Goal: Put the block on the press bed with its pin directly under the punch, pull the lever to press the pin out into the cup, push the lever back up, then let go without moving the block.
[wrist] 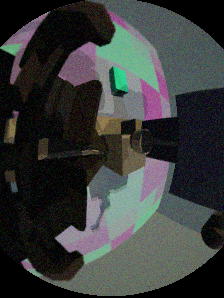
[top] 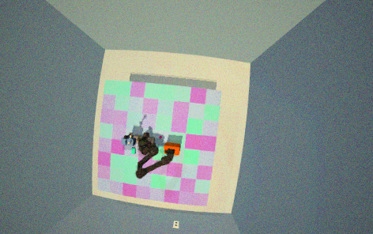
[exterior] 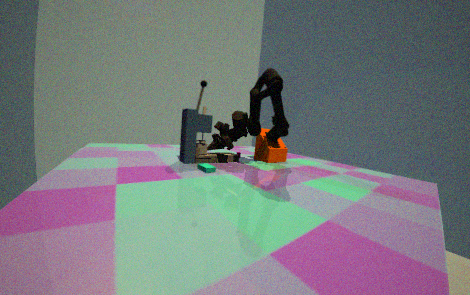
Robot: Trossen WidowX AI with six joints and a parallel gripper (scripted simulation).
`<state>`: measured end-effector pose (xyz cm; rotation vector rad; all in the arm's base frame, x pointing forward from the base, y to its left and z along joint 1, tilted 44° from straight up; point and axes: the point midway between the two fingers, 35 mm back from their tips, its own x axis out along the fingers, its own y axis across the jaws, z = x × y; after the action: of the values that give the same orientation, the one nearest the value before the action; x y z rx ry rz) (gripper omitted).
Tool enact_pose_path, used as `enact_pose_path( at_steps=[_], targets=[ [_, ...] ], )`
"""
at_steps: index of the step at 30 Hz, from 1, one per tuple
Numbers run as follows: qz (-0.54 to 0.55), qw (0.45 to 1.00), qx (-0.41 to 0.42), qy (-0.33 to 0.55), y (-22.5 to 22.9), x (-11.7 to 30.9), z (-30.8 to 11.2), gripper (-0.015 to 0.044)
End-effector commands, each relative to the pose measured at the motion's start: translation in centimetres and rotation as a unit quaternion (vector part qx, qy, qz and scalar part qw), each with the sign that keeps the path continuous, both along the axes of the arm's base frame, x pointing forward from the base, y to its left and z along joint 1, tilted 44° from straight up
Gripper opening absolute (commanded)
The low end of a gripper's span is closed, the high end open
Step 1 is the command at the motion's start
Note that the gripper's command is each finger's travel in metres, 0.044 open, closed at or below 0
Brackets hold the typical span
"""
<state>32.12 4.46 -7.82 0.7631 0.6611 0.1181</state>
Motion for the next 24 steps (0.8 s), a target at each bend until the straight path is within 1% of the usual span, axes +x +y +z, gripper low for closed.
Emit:
enact_pose_path(
  at_steps=[1, 4, 9, 11, 17, 24],
  targets=[
    [0.002, 1.0, 0.0, -0.001, 0.0, 0.0, 0.1, 0.003],
    [0.001, 1.0, -0.001, -0.004, -1.0, -0.7, 1.3, 0.003],
    [-0.003, 1.0, -0.001, -0.017, -3.5, -4.0, 4.8, 0.003],
    [-0.004, 1.0, -0.001, -0.019, -3.8, -4.5, 5.2, 0.003],
    [0.001, 1.0, -0.001, -0.018, -3.6, -4.2, 4.9, 0.003],
    [0.051, 0.999, -0.005, -0.009, -0.9, -2.3, 0.4, 0.003]
  ],
)
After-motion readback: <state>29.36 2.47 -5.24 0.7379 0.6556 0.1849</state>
